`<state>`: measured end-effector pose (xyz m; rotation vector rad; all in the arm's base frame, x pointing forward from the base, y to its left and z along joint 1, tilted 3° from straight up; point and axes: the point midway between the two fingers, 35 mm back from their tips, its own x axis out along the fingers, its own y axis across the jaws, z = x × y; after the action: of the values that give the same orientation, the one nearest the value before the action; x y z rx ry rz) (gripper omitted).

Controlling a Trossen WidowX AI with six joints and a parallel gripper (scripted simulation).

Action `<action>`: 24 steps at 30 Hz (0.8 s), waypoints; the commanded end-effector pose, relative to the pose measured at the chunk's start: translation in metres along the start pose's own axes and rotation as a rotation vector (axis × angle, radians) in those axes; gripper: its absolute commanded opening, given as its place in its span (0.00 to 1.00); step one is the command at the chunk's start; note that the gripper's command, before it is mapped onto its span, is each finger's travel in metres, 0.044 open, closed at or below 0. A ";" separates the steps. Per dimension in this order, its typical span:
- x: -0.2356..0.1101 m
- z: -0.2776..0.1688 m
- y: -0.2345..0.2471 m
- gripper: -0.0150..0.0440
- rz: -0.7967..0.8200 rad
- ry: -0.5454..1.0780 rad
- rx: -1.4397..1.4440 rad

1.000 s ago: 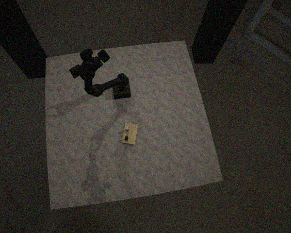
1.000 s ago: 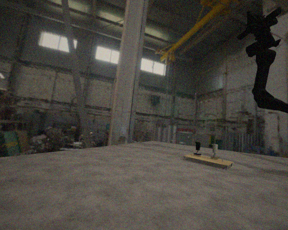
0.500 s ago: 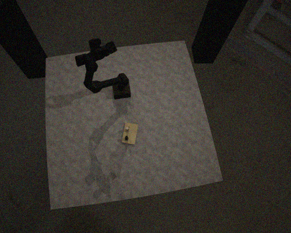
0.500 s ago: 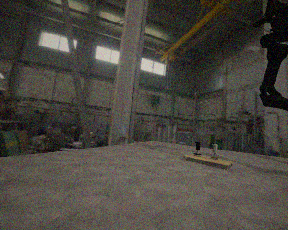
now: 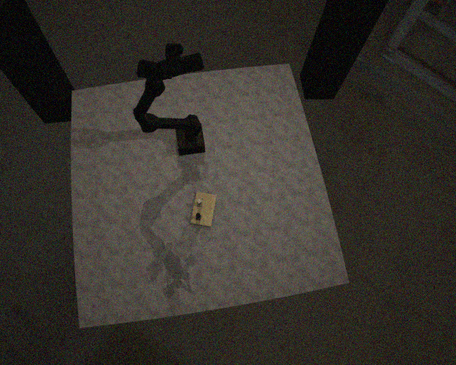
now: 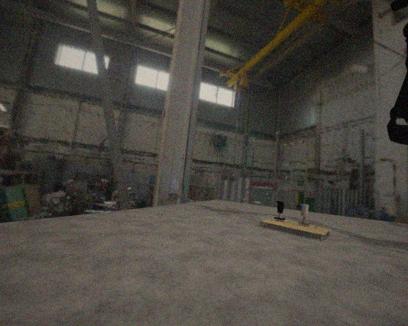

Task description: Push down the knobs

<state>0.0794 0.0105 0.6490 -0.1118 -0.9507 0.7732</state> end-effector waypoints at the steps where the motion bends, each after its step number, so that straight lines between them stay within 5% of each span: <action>1: 0.005 -0.003 0.021 0.25 0.025 0.035 -0.019; 24: 0.053 -0.067 0.133 0.25 0.176 0.323 -0.151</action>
<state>0.0704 0.1383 0.6016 -0.4048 -0.7401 0.8068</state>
